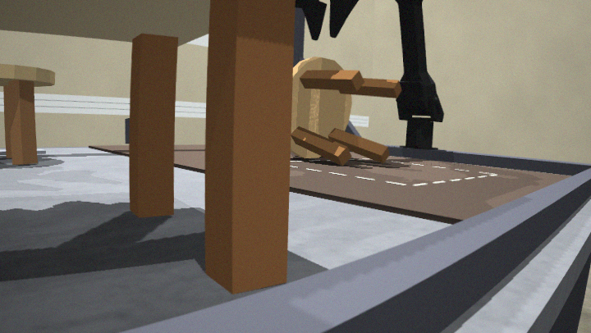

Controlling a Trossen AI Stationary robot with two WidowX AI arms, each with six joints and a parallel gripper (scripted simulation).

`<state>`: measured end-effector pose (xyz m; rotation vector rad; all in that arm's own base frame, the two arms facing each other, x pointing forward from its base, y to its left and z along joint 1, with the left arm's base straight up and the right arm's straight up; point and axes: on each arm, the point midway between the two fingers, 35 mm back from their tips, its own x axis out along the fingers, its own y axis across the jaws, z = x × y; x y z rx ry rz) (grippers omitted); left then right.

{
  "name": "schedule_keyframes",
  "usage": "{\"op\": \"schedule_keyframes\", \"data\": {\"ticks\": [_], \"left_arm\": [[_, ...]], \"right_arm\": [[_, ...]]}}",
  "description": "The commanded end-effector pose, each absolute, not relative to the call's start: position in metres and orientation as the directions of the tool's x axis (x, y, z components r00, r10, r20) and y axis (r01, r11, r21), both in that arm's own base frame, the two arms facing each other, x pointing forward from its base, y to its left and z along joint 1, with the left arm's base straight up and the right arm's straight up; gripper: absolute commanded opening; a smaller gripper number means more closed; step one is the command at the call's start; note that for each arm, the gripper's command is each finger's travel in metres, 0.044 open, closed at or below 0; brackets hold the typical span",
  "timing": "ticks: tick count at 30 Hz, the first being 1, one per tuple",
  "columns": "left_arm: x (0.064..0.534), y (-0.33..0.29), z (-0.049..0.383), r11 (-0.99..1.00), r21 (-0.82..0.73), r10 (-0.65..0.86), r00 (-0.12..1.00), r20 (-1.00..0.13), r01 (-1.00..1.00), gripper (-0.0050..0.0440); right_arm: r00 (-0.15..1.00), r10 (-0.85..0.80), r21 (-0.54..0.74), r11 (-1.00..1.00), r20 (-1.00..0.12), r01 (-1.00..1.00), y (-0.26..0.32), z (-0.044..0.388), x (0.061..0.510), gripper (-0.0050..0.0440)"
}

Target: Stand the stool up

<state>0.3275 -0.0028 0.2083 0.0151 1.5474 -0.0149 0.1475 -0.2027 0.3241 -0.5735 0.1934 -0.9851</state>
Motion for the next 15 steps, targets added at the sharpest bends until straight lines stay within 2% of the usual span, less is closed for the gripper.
{"op": "schedule_keyframes", "data": {"ticks": [1, 15], "left_arm": [[0.326, -0.0017, 0.219, 1.0, 0.005, 0.005, 0.06, -0.998, -0.004, 0.0171], [0.3251, -0.0018, 0.2124, 1.0, 0.003, 0.003, 0.043, -0.999, 0.0, 0.0171]], "right_arm": [[0.55, -0.827, -0.536, 0.414, 0.116, 0.736, -0.201, 0.3311, 0.1465, 0.04], [0.55, -0.827, -0.536, 0.414, 0.116, 0.736, -0.201, 0.3311, 0.1465, 0.04]]}}
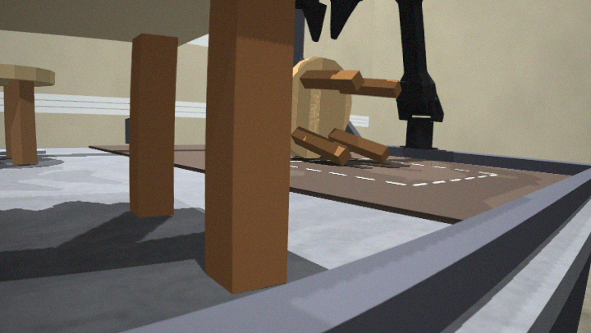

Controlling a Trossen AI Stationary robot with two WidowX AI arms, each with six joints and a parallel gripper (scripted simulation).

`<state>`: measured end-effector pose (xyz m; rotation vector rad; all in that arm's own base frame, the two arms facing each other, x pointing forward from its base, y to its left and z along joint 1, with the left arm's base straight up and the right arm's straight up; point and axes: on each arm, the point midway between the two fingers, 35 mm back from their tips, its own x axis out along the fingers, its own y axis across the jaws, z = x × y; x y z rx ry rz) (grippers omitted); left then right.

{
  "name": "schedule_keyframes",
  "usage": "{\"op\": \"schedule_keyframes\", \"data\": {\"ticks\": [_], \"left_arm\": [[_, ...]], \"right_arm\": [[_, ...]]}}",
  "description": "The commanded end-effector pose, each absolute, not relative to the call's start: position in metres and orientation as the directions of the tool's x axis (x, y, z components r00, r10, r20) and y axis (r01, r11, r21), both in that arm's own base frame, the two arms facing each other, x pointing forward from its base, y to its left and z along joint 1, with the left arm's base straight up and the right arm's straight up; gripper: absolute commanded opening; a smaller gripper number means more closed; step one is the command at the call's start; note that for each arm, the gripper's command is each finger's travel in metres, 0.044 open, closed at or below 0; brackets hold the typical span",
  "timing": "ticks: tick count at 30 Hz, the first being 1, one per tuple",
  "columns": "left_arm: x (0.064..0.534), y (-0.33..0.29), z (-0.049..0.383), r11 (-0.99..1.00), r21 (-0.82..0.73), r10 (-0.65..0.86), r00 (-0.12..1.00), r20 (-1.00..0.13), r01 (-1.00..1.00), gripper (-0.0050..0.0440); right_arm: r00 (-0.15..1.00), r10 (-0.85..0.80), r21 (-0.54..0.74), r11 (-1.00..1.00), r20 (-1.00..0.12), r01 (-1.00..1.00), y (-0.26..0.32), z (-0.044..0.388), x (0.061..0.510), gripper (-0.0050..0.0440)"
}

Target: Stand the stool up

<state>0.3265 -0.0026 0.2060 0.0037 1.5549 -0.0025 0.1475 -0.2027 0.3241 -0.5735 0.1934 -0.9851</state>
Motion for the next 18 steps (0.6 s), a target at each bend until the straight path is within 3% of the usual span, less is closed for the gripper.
{"op": "schedule_keyframes", "data": {"ticks": [1, 18], "left_arm": [[0.325, -0.002, 0.211, 1.0, 0.002, 0.002, 0.04, -0.999, 0.0, 0.0171], [0.326, -0.002, 0.187, 1.0, 0.0, 0.0, 0.039, -0.999, -0.001, 0.0171]], "right_arm": [[0.55, -0.827, -0.536, 0.414, 0.116, 0.736, -0.201, 0.331, 0.147, 0.04], [0.55, -0.827, -0.536, 0.414, 0.116, 0.736, -0.201, 0.331, 0.147, 0.04]]}}
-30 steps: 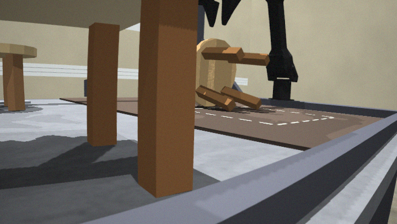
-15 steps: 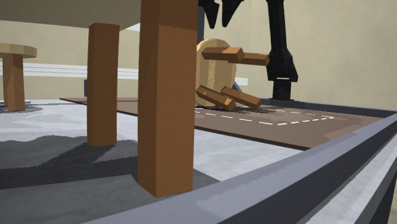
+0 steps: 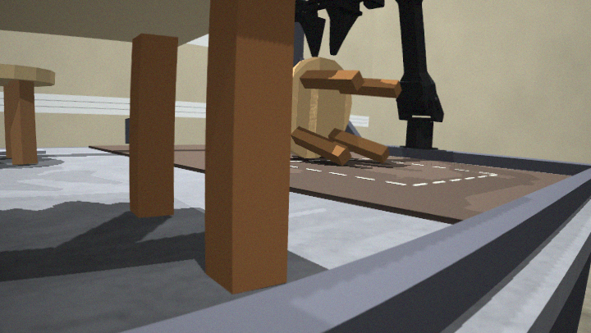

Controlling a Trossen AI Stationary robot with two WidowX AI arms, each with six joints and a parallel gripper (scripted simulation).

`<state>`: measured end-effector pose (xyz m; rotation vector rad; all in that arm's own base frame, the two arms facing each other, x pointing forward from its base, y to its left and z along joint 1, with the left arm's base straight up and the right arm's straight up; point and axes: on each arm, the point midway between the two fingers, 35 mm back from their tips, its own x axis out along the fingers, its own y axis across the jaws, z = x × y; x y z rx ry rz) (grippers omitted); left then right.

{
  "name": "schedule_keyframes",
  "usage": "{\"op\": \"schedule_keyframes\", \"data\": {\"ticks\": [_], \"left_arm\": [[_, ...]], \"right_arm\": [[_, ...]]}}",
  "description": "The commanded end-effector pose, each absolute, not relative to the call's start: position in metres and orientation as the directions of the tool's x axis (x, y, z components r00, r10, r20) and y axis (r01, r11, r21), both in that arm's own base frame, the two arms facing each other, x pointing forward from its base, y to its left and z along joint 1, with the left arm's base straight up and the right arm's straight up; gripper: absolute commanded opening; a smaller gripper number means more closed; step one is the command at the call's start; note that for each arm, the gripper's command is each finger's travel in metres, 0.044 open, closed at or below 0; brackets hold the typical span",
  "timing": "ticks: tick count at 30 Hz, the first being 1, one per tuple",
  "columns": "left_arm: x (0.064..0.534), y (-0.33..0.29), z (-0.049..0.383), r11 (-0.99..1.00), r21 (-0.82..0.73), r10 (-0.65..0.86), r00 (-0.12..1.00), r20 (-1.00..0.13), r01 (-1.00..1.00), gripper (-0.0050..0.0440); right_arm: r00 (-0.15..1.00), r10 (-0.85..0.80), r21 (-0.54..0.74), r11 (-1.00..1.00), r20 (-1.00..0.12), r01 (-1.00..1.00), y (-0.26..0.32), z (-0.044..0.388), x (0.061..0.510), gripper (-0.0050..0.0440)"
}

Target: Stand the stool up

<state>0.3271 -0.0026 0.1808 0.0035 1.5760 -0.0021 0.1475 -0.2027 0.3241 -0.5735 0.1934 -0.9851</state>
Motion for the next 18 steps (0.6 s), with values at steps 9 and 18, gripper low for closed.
{"op": "schedule_keyframes", "data": {"ticks": [9, 18], "left_arm": [[0.326, -0.002, 0.172, 1.0, 0.0, 0.0, 0.039, -0.999, -0.001, 0.0171], [0.327, -0.002, 0.167, 1.0, 0.0, 0.0, 0.038, -0.999, -0.001, 0.0171]], "right_arm": [[0.55, -0.827, -0.536, 0.414, 0.116, 0.736, -0.201, 0.331, 0.147, 0.04], [0.55, -0.827, -0.536, 0.414, 0.116, 0.736, -0.201, 0.331, 0.147, 0.04]]}}
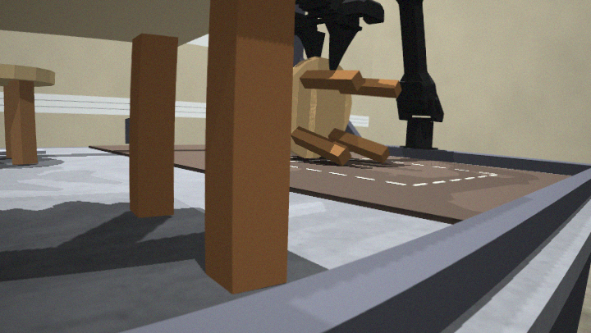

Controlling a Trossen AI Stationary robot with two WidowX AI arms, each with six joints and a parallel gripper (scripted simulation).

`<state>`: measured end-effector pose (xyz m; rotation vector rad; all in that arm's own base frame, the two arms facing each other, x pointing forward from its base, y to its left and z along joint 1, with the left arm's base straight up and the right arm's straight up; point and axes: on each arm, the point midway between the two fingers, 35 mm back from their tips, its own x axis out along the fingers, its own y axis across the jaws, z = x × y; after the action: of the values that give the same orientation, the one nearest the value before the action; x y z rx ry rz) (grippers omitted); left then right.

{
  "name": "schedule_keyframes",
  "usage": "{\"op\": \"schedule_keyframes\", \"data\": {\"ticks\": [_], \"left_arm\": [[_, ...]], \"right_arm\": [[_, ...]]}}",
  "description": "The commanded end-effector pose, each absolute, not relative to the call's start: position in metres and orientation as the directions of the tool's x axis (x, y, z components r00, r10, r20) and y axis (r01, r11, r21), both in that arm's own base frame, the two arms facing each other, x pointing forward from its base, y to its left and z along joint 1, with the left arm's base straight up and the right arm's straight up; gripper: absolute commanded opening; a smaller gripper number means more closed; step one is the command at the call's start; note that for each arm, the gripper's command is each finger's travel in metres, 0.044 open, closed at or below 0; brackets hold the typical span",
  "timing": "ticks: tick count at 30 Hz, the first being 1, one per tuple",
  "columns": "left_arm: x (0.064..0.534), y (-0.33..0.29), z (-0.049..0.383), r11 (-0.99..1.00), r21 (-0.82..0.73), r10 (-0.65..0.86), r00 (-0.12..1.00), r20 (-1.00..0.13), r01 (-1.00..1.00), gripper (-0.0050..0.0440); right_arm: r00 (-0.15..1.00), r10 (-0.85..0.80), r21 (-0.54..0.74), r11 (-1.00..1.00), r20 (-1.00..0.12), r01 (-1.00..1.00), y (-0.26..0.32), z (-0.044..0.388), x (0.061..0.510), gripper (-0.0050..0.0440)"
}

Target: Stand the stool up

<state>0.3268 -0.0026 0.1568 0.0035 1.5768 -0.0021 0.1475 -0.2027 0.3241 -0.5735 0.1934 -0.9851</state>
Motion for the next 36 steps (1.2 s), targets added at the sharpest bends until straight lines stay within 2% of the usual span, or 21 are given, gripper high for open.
{"op": "schedule_keyframes", "data": {"ticks": [1, 4, 5, 36], "left_arm": [[0.3266, -0.002, 0.1663, 1.0, 0.0, 0.0, 0.036, -0.999, -0.001, 0.0171], [0.3278, -0.002, 0.1674, 1.0, -0.001, 0.0, 0.041, -0.999, -0.001, 0.0171], [0.3283, -0.002, 0.1681, 1.0, -0.001, 0.0, 0.044, -0.999, -0.001, 0.0111], [0.3281, -0.002, 0.1681, 1.0, -0.001, 0.0, 0.043, -0.999, -0.001, 0.0111]], "right_arm": [[0.55, -0.827, -0.536, 0.414, 0.116, 0.736, -0.201, 0.3311, 0.1465, 0.04], [0.55, -0.827, -0.536, 0.414, 0.116, 0.736, -0.201, 0.3311, 0.1465, 0.04], [0.55, -0.827, -0.536, 0.414, 0.116, 0.736, -0.201, 0.3311, 0.1465, 0.04], [0.55, -0.827, -0.536, 0.414, 0.116, 0.736, -0.201, 0.3311, 0.1465, 0.04]]}}
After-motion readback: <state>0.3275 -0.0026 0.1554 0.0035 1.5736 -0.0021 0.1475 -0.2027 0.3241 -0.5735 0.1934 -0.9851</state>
